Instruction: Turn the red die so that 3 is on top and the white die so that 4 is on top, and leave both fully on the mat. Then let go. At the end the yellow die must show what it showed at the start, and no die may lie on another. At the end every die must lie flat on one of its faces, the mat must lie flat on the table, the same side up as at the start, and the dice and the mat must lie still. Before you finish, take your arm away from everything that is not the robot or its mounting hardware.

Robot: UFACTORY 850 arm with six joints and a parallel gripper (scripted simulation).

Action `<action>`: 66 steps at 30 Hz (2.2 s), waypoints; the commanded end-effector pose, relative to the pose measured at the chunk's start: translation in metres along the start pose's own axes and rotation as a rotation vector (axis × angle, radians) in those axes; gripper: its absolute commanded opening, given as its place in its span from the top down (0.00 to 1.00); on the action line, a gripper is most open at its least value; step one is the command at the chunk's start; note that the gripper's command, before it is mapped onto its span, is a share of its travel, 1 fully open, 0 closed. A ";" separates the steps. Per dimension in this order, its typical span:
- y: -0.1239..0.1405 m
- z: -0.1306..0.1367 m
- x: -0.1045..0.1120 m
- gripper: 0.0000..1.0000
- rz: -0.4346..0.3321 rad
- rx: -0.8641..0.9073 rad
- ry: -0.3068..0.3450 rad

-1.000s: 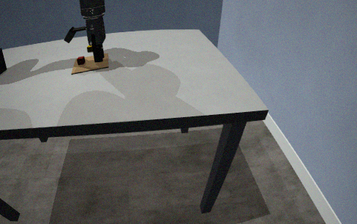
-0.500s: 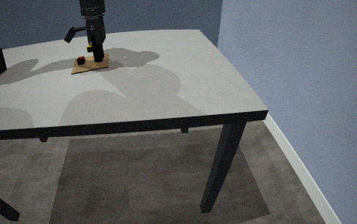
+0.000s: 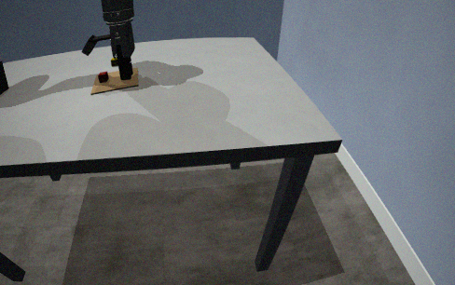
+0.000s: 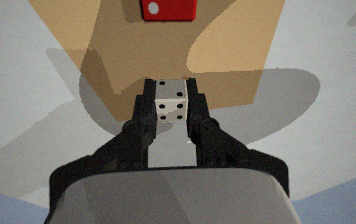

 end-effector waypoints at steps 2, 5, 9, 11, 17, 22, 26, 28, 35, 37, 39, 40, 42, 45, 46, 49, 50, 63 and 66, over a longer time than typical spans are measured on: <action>0.001 0.000 0.000 0.79 -0.002 0.000 0.000; 0.001 0.000 0.000 0.79 -0.002 0.000 0.000; 0.001 0.000 0.000 0.79 -0.002 0.000 0.000; 0.001 0.000 0.000 0.79 -0.002 0.000 0.000; 0.001 0.000 0.000 0.79 -0.002 0.000 0.000; 0.001 0.000 0.000 0.79 -0.002 0.000 0.000; 0.001 0.000 0.000 0.79 -0.002 0.000 0.000; 0.001 0.000 0.000 0.79 -0.002 0.000 0.000; 0.001 0.000 0.000 0.79 -0.002 0.000 0.000; 0.001 0.000 0.000 0.79 -0.002 0.000 0.000; 0.001 0.000 0.000 0.79 -0.002 0.000 0.000; 0.001 0.000 0.000 0.79 -0.002 0.000 0.000; 0.001 0.000 0.000 0.75 -0.002 0.000 0.000; 0.001 0.000 0.000 0.71 -0.002 0.000 0.000; 0.001 0.000 0.000 0.71 -0.002 0.000 0.000; 0.001 0.000 0.000 0.67 -0.002 0.000 0.000; 0.001 0.000 0.000 0.67 -0.002 0.000 0.000; 0.001 0.000 0.000 0.58 -0.002 0.000 0.000; 0.001 0.000 0.000 0.58 -0.002 0.000 0.000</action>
Point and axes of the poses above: the point where the finger pads meet when closed, its own x axis back along the fingers, its own z axis across the jaws, y = z × x, the point moved 8 cm from there along x, back along the fingers, and after that the axes turned 7 degrees about -x, right-handed, at the moved point
